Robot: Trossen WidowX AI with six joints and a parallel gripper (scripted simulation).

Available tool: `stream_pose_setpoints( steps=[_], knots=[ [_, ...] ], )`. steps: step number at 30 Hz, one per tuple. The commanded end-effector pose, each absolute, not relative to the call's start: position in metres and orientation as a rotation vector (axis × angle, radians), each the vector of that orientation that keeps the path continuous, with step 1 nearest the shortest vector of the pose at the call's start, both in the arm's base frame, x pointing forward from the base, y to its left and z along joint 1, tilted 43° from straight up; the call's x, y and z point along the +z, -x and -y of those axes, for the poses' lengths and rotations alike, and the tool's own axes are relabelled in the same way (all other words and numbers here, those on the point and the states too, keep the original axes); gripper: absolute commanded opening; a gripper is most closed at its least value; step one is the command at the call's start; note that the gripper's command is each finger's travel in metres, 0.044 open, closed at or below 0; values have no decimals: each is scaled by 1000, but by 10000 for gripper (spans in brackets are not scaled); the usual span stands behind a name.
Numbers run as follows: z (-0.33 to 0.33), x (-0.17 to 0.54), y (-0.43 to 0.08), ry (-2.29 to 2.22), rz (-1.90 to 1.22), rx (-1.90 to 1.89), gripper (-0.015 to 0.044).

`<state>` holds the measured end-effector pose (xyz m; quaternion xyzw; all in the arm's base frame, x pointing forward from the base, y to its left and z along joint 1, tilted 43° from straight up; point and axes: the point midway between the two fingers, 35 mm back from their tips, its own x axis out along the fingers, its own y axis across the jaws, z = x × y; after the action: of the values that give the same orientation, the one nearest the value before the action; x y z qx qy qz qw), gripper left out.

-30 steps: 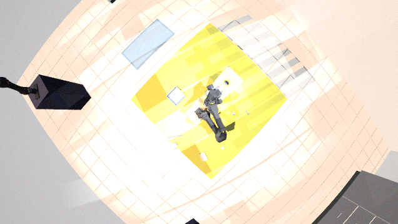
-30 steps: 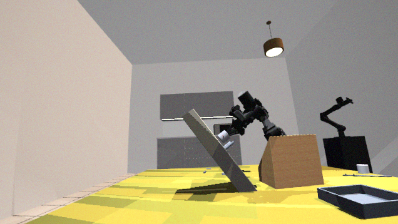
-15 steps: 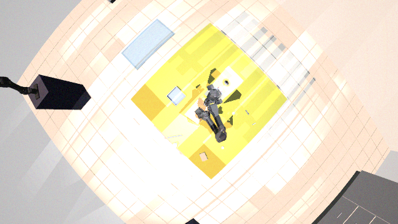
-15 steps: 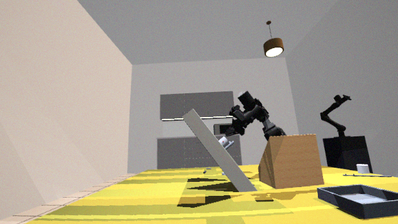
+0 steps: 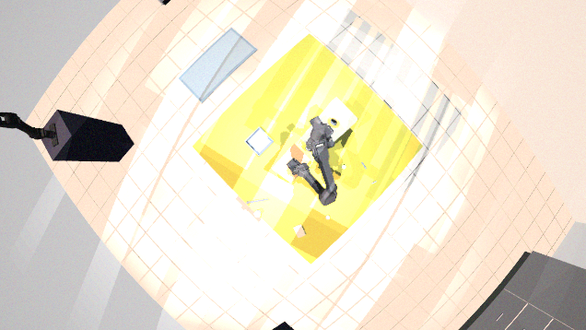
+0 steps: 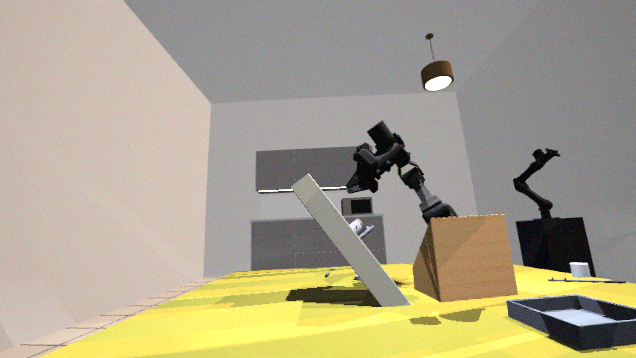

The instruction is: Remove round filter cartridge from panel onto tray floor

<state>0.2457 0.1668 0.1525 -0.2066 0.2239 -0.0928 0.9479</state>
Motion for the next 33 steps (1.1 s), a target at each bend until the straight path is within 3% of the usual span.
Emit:
stream_pose_setpoints(
  steps=[1,6,10,16,33],
  knots=[
    [-192,180,-241,405,-445,-184,273],
    [-206,197,-235,403,-440,-183,404],
    [-181,166,-235,511,-567,-208,305],
    [-120,107,-216,712,-880,-275,305],
    [-110,93,-228,715,-893,-275,305]
  ],
)
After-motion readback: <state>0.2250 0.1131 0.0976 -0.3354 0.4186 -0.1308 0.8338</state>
